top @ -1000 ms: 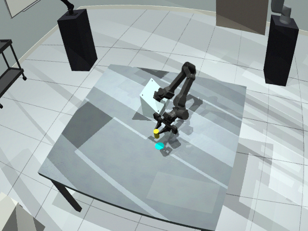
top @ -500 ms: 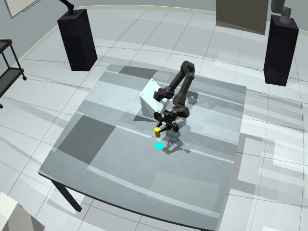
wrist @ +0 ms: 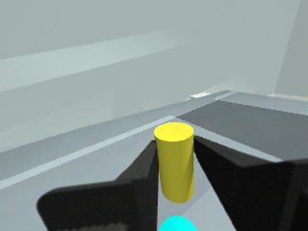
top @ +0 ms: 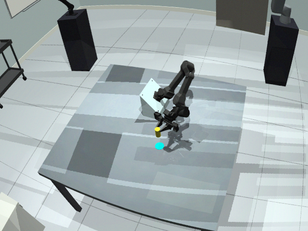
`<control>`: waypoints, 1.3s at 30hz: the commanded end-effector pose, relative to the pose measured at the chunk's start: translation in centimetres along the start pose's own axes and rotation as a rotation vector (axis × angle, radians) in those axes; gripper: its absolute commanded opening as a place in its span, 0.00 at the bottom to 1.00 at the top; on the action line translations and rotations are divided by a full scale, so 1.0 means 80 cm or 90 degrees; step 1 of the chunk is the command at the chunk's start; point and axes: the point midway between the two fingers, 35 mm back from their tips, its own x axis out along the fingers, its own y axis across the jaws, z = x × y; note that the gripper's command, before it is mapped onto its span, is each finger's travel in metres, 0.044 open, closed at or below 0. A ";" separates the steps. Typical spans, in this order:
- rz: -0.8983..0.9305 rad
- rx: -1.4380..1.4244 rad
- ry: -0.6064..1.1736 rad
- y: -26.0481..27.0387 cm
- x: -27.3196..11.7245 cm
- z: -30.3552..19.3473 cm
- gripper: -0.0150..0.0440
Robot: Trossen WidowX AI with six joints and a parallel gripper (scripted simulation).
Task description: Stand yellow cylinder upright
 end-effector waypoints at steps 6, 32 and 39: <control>0.000 0.007 -0.004 0.002 0.003 -0.009 0.43; -0.001 0.007 -0.003 0.001 0.010 -0.101 0.43; 0.000 0.006 -0.002 0.000 0.011 -0.115 0.43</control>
